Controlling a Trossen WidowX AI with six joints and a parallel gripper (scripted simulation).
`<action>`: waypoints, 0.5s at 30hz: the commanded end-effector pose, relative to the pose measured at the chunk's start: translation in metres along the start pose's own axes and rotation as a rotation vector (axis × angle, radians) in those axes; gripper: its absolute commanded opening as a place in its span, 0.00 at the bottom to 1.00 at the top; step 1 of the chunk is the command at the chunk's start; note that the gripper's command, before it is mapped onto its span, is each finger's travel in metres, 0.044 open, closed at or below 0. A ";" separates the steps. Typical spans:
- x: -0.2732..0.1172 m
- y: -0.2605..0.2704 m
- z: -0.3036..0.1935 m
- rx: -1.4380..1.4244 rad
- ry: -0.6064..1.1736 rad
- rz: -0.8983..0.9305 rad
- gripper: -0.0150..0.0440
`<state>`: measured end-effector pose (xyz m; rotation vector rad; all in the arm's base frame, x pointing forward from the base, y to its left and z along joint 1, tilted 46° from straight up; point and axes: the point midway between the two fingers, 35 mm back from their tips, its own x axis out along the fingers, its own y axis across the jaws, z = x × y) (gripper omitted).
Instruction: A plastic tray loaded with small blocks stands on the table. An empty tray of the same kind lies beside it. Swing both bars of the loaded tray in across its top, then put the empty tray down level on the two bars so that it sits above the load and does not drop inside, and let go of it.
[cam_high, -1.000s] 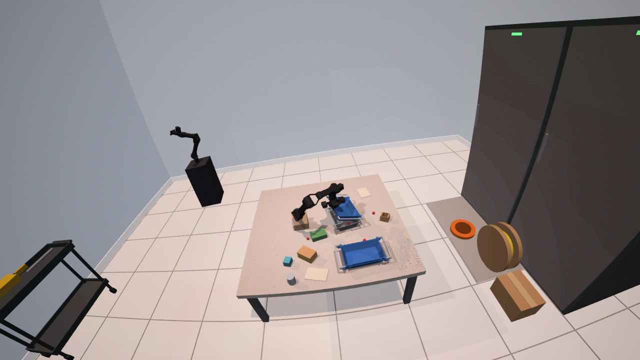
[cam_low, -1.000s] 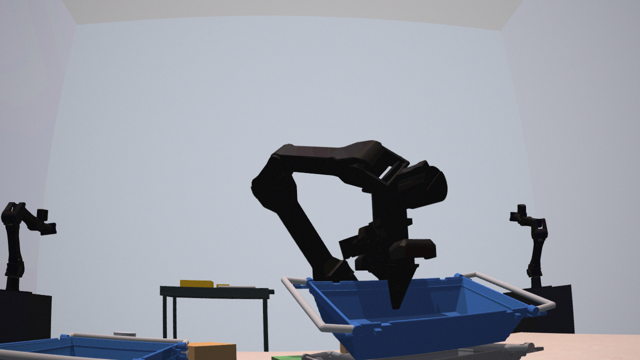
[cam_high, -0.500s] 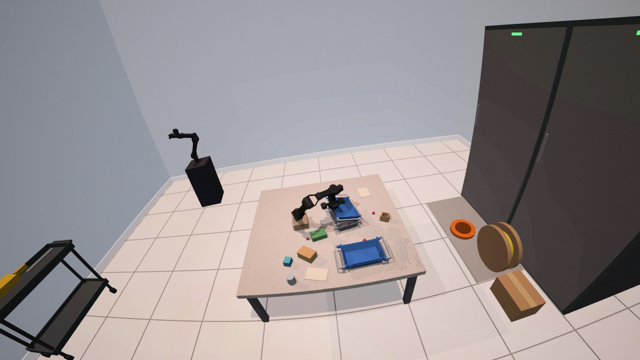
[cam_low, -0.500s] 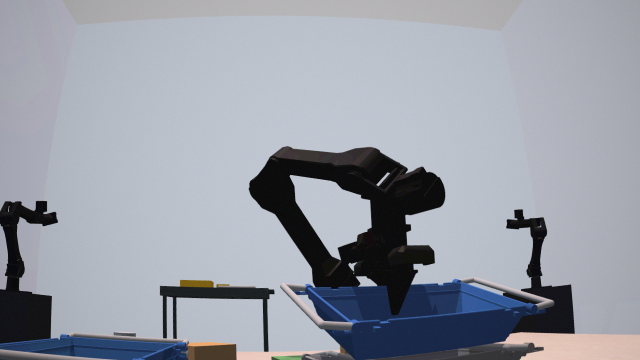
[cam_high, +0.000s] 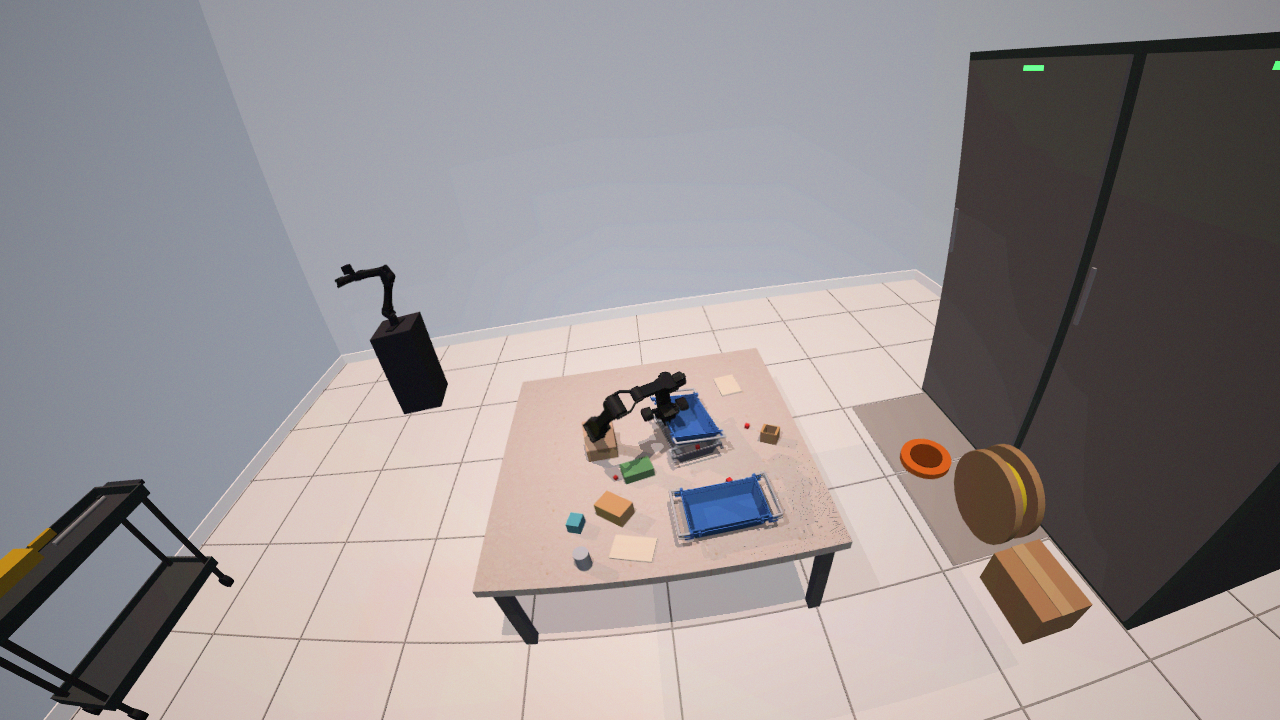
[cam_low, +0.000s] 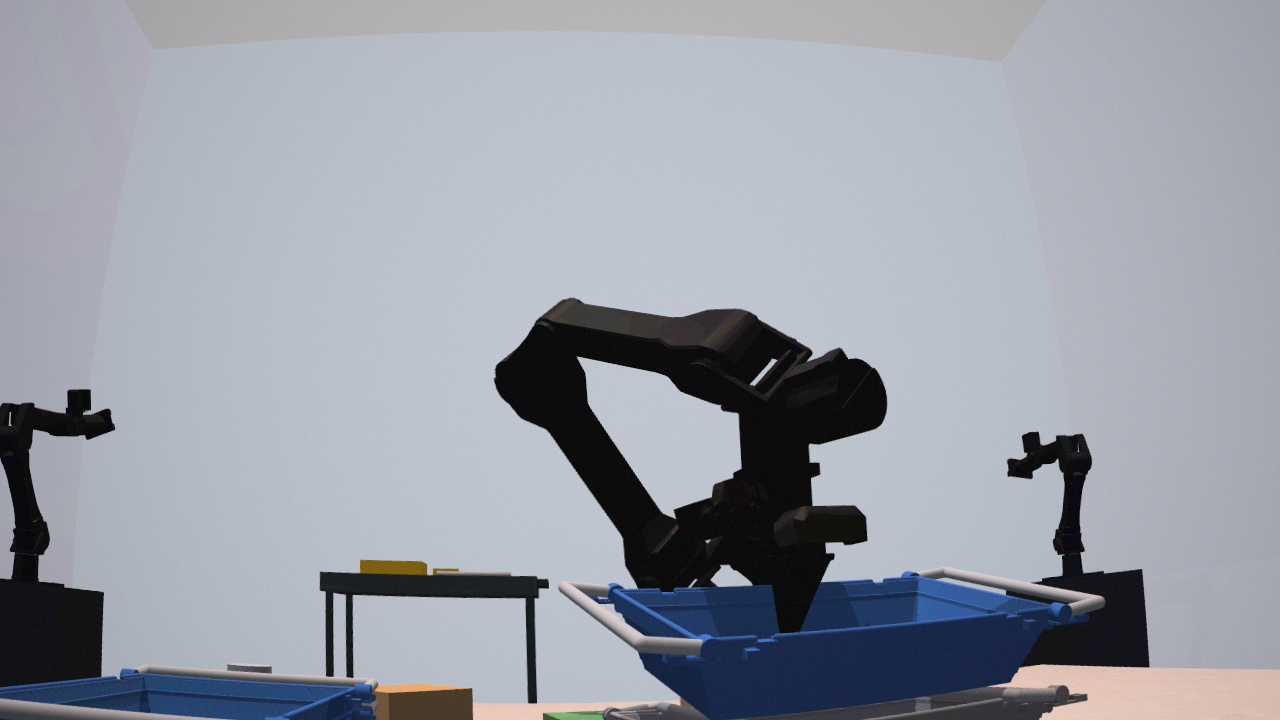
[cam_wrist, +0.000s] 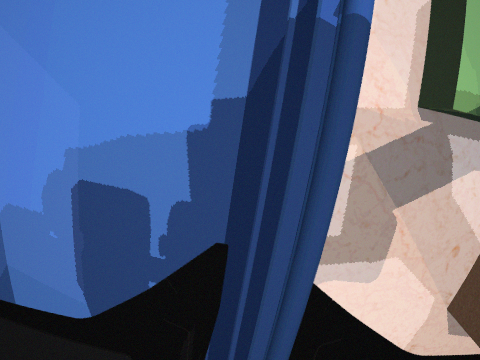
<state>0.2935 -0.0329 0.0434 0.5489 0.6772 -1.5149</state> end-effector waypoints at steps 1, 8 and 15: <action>0.008 -0.003 0.003 0.008 0.001 -0.012 0.25; 0.012 -0.004 0.003 0.008 0.001 -0.012 0.25; 0.020 -0.006 0.003 0.008 0.000 -0.012 0.25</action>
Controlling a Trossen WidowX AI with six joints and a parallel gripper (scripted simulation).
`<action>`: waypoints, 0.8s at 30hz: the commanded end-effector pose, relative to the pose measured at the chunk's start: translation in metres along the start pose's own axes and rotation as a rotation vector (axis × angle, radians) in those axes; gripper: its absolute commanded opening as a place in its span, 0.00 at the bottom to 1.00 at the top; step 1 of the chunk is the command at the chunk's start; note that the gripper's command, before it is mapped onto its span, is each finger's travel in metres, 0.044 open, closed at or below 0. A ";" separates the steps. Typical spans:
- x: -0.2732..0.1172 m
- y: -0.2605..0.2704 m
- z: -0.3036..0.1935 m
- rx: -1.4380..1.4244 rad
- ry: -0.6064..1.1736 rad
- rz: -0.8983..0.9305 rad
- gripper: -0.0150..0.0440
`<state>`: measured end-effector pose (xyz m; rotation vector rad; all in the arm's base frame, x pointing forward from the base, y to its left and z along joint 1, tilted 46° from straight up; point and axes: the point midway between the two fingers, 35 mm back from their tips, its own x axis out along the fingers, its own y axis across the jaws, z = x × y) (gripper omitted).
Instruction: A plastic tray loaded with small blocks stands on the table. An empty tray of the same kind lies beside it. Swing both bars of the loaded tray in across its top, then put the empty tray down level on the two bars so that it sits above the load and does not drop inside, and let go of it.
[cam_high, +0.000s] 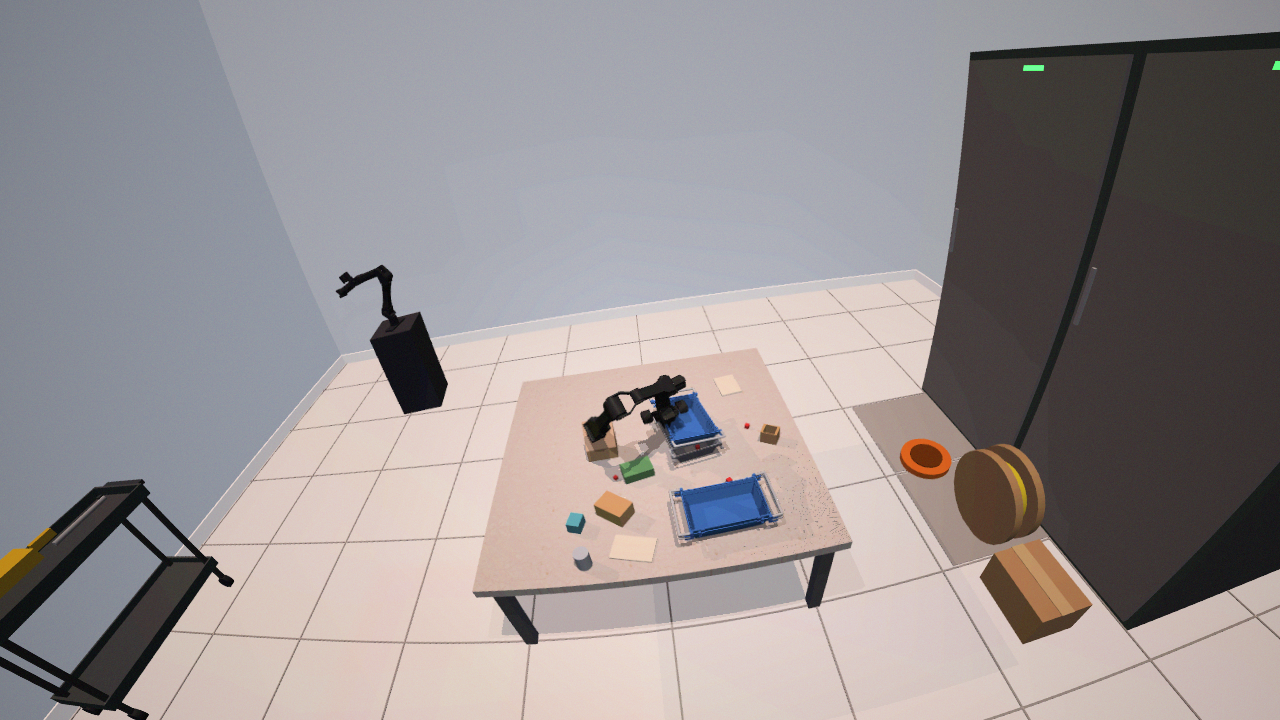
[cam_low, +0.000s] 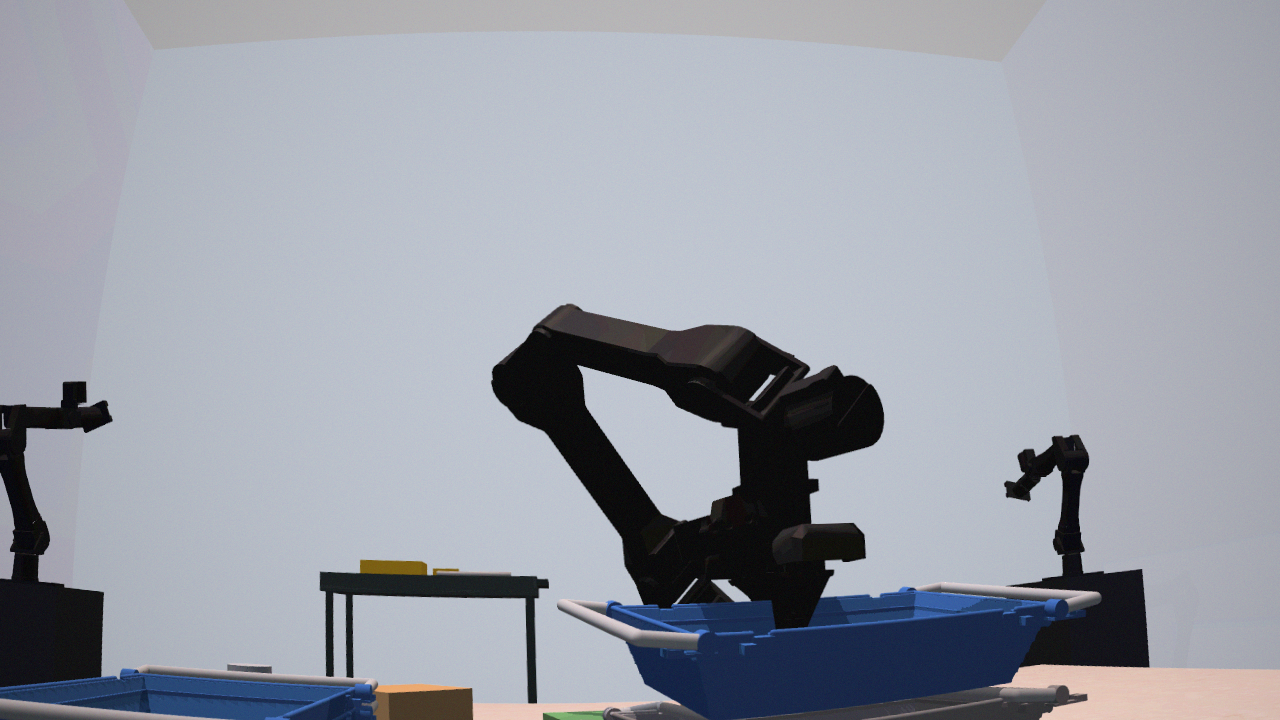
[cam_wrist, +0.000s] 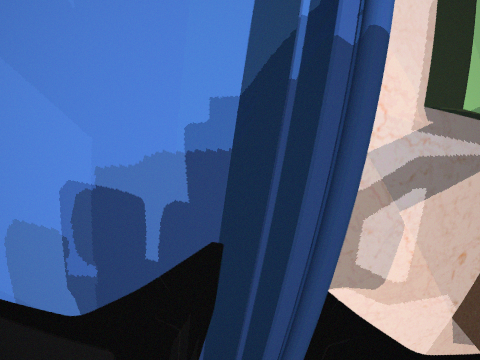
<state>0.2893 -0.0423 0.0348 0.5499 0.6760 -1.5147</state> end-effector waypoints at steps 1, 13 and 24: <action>0.007 -0.003 0.003 0.007 0.001 -0.013 0.25; 0.017 -0.005 0.003 0.007 0.000 -0.013 0.25; 0.017 -0.005 0.003 0.007 0.000 -0.013 0.25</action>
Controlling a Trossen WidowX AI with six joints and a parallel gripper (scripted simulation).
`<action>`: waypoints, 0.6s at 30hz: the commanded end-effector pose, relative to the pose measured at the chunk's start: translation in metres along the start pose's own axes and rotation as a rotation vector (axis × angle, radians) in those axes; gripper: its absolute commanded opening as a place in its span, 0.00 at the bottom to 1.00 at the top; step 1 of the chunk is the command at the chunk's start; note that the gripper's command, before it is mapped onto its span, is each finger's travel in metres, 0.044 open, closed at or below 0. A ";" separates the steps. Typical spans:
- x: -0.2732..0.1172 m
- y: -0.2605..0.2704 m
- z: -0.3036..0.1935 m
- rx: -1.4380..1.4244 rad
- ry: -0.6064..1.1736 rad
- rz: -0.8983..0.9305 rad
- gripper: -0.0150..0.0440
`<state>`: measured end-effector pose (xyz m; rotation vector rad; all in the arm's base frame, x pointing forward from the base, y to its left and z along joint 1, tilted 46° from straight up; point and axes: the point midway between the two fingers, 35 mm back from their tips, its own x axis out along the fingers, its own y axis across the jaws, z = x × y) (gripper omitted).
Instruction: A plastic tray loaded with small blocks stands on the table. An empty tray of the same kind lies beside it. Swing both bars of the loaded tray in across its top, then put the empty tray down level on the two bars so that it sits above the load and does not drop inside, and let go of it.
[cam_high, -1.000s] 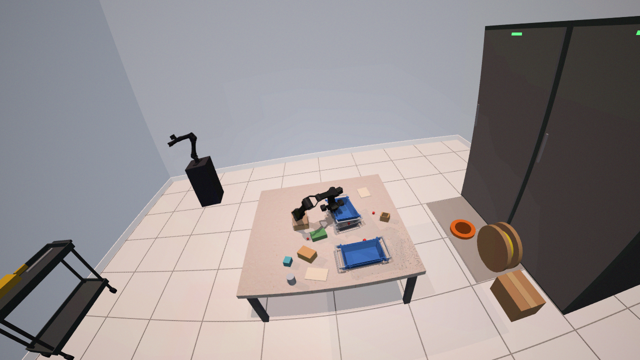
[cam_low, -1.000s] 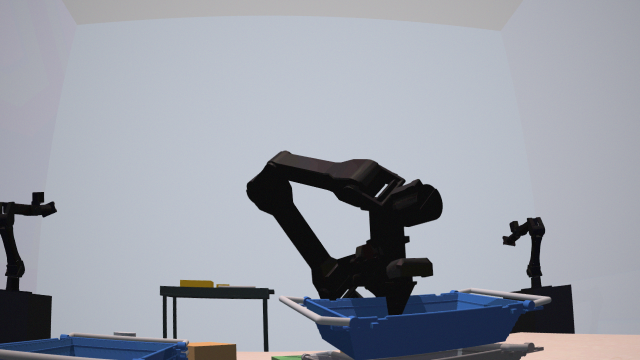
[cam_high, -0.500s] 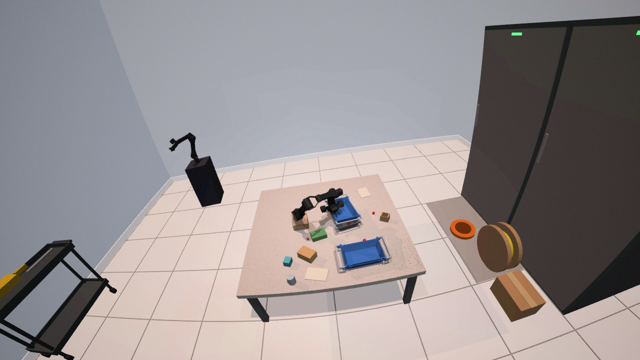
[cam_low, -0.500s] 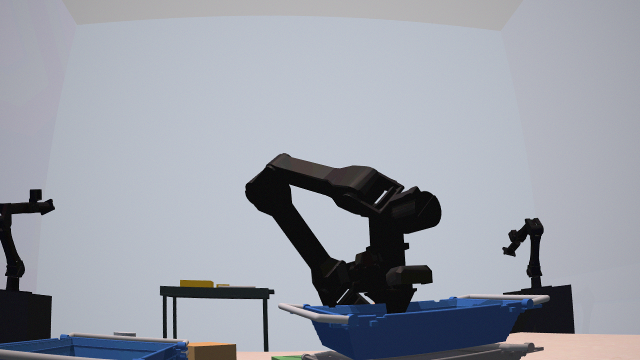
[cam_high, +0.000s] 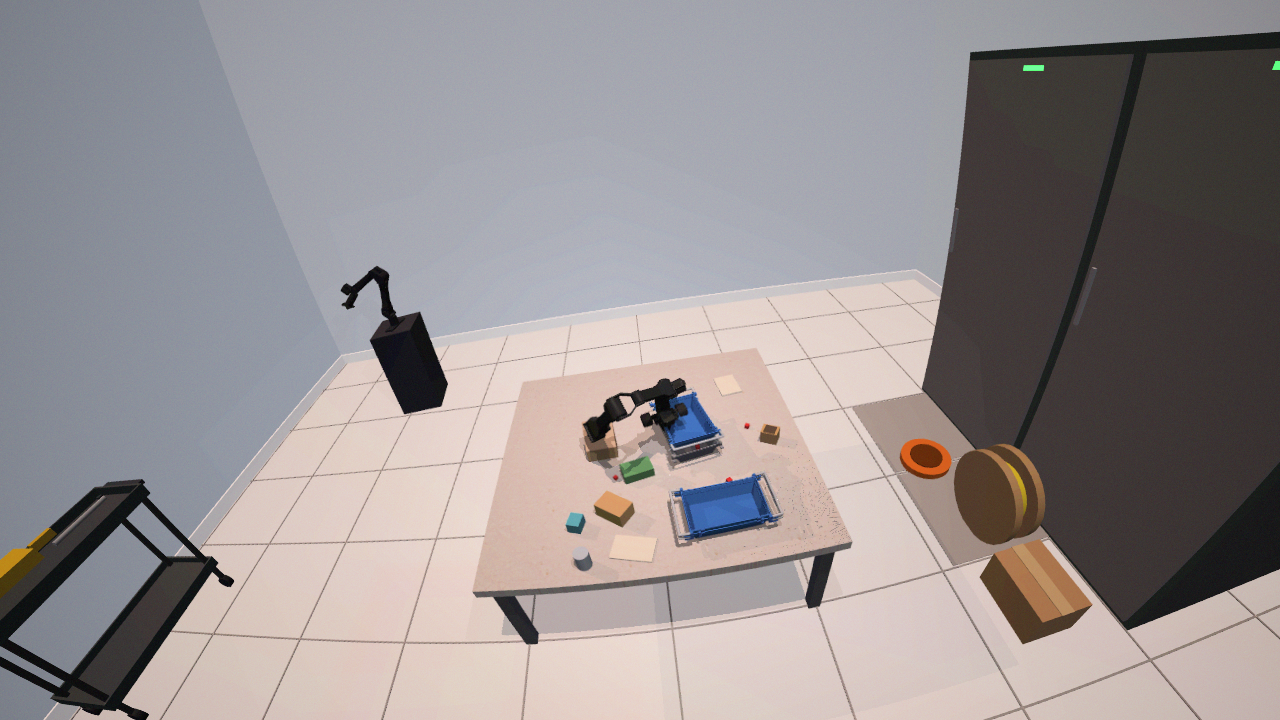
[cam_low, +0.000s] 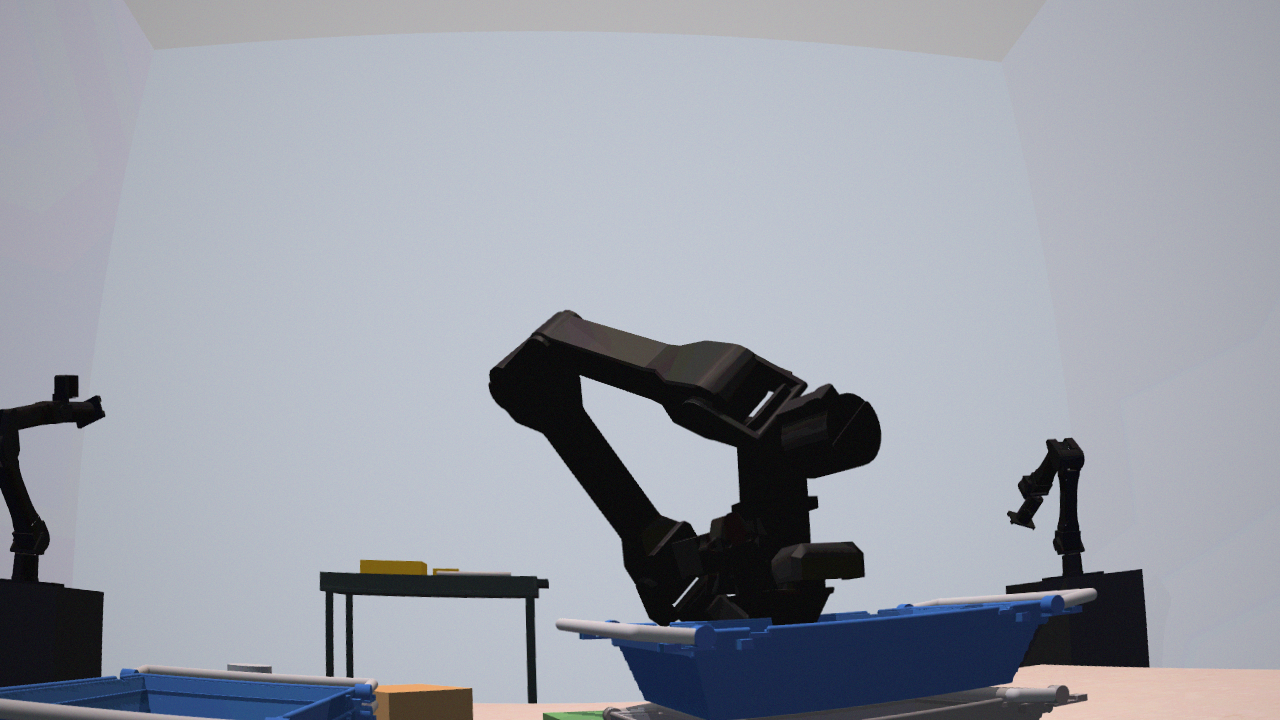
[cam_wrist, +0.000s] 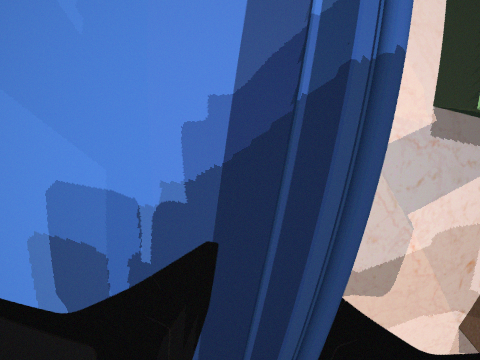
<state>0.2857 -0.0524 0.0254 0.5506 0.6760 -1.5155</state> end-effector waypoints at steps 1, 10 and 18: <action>0.003 -0.002 0.003 0.006 0.000 -0.012 0.25; 0.003 -0.002 0.003 0.006 0.000 -0.012 0.45; 0.003 -0.002 0.003 0.006 0.000 -0.012 0.65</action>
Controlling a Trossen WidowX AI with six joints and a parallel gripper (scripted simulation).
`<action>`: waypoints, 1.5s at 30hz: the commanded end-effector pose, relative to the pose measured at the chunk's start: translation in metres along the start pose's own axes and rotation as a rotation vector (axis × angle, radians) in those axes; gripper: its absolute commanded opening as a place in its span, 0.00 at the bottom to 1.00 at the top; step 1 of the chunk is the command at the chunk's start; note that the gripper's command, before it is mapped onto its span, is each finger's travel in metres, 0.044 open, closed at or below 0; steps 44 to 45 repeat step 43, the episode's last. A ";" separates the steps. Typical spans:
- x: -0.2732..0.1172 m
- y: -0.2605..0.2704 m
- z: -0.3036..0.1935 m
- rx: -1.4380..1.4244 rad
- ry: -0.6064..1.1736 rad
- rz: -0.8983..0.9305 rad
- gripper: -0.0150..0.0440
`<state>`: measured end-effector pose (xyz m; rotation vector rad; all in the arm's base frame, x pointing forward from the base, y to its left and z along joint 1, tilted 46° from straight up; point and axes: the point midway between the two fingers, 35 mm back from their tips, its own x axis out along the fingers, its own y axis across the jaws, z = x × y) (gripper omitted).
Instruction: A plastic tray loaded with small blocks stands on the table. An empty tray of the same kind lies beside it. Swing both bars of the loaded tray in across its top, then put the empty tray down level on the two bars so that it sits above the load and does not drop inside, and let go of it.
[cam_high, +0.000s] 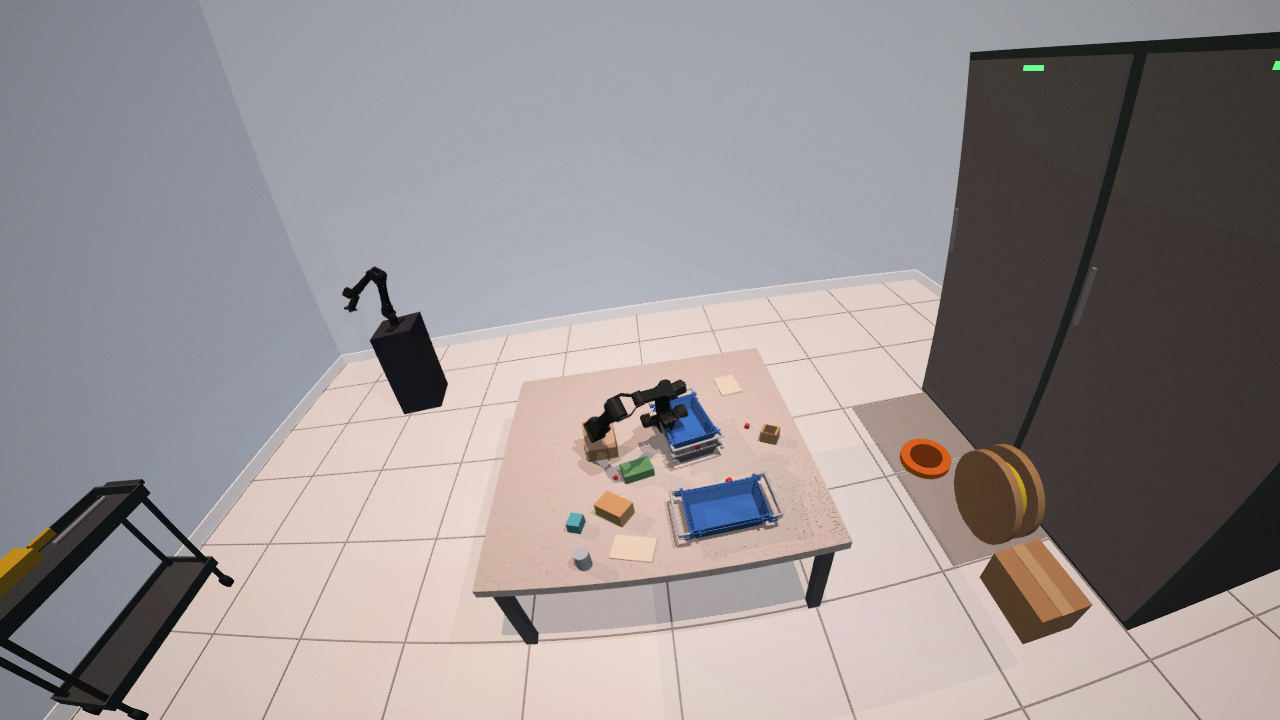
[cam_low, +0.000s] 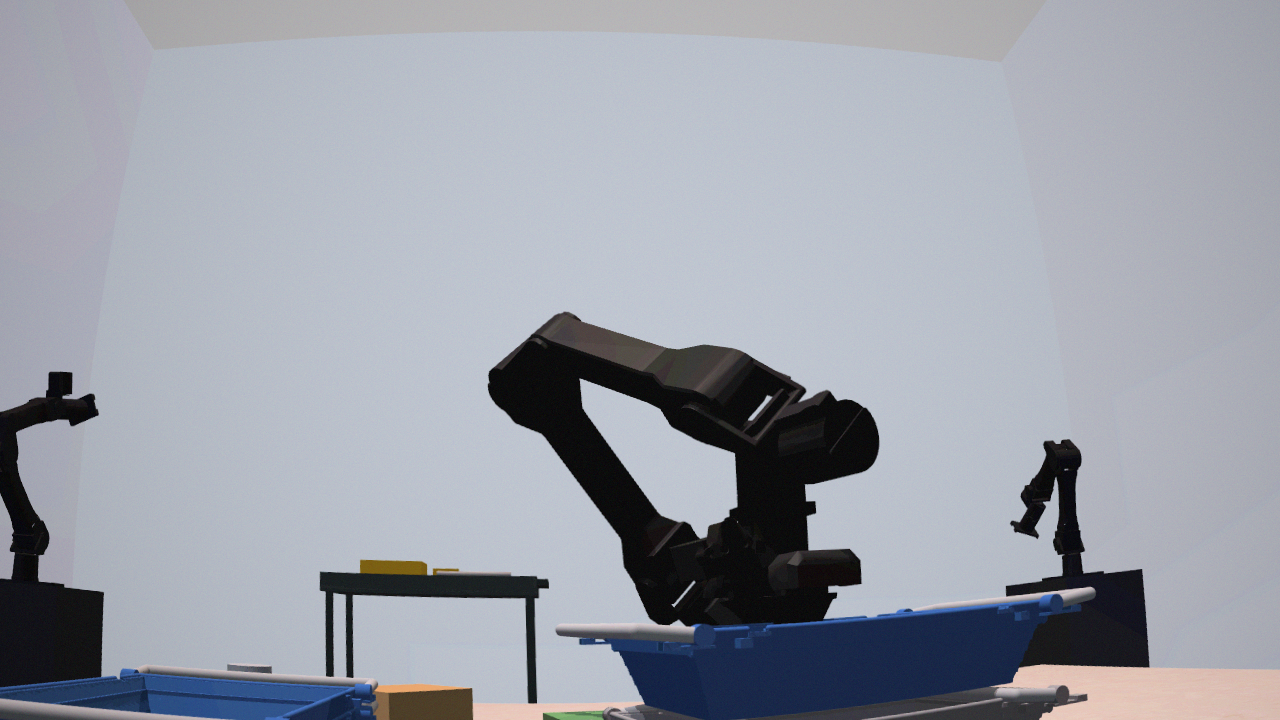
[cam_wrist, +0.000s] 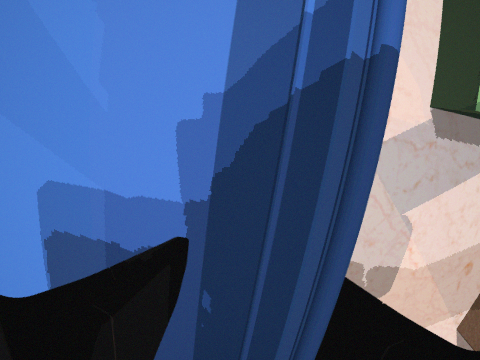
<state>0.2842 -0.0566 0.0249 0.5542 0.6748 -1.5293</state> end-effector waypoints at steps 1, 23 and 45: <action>0.000 0.000 0.000 -0.002 -0.001 -0.001 0.68; -0.006 0.001 0.000 0.000 0.001 0.001 1.00; -0.110 0.000 -0.001 -0.003 0.003 -0.002 1.00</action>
